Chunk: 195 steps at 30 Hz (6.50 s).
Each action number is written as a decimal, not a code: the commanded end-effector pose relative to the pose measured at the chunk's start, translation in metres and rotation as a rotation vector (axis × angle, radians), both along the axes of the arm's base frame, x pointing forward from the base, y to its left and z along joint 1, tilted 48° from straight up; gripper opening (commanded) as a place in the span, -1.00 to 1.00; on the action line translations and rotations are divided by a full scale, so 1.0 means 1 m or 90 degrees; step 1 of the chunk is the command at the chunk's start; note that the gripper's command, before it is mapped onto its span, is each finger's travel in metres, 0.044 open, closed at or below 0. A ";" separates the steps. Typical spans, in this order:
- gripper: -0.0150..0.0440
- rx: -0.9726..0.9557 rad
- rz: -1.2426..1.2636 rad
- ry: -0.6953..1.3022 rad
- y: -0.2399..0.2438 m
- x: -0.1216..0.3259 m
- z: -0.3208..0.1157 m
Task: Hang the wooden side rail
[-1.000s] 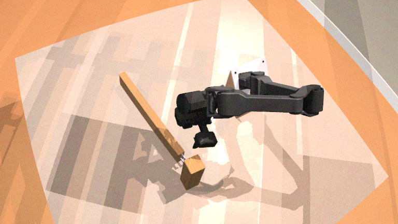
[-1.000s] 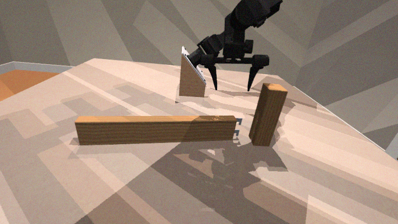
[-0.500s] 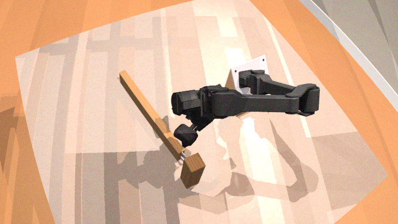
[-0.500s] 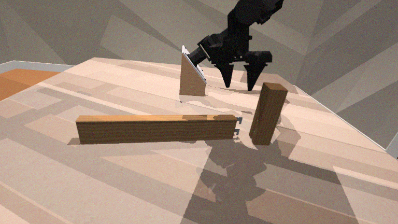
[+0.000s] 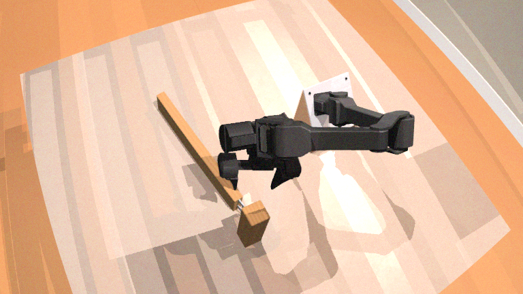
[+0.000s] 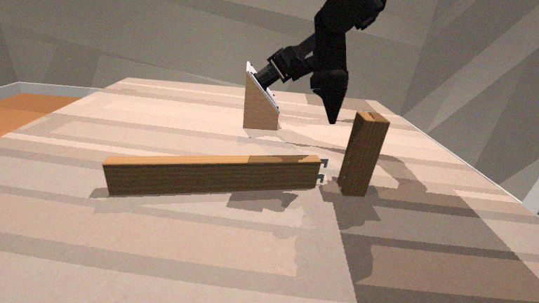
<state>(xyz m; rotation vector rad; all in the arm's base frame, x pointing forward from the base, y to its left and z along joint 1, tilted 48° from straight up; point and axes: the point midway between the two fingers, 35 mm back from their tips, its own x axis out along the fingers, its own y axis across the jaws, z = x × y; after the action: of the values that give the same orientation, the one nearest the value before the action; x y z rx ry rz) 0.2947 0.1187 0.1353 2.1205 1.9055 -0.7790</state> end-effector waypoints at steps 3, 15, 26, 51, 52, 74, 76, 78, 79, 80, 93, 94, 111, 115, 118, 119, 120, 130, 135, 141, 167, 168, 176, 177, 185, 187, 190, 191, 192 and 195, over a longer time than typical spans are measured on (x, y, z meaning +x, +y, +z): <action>1.00 0.020 -0.059 0.113 0.002 0.006 0.010; 1.00 0.020 -0.059 0.113 0.002 0.006 0.010; 1.00 0.017 -0.056 0.109 0.002 0.007 0.009; 1.00 -0.125 0.286 -0.208 -0.047 0.050 -0.086; 1.00 -0.125 0.286 -0.208 -0.047 0.050 -0.086; 1.00 -0.124 0.285 -0.208 -0.005 0.043 -0.125; 1.00 -0.124 0.285 -0.208 -0.003 0.043 -0.127; 1.00 -0.125 0.285 -0.208 0.000 0.043 -0.129; 1.00 -0.125 0.285 -0.208 0.001 0.042 -0.130; 1.00 -0.125 0.285 -0.208 0.002 0.042 -0.131; 1.00 -0.125 0.285 -0.208 0.017 0.040 -0.145; 1.00 -0.124 0.285 -0.208 0.019 0.040 -0.147; 1.00 -0.122 0.285 -0.208 0.038 0.034 -0.164; 0.91 -0.122 0.285 -0.208 0.039 0.034 -0.164; 0.64 -0.122 0.285 -0.208 0.039 0.034 -0.164; 0.56 -0.122 0.285 -0.208 0.039 0.034 -0.164; 0.47 -0.122 0.285 -0.208 0.039 0.034 -0.164; -0.22 -0.122 0.285 -0.208 0.039 0.034 -0.164; -0.49 -0.122 0.285 -0.208 0.039 0.034 -0.164; -0.49 -0.122 0.285 -0.208 0.039 0.034 -0.164; -0.49 -0.129 0.221 -0.117 0.037 0.029 -0.164; -0.49 -0.129 0.221 -0.117 0.037 0.029 -0.164; -0.49 -0.129 0.221 -0.117 0.036 0.025 -0.164; -0.49 -0.129 0.221 -0.117 0.036 0.025 -0.164; -0.49 -0.130 0.228 -0.133 0.038 0.030 -0.163; -0.49 -0.130 0.228 -0.133 0.038 0.030 -0.163; -0.49 -0.129 0.221 -0.117 0.038 0.030 -0.163; -0.49 -0.129 0.221 -0.117 0.038 0.030 -0.163; -0.49 -0.129 0.221 -0.117 0.038 0.030 -0.163; -0.49 -0.129 0.221 -0.117 0.038 0.030 -0.162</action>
<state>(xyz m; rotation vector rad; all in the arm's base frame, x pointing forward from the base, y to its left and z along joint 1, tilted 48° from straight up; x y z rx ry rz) 0.3245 0.1573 -0.0280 1.6096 1.9259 -0.6247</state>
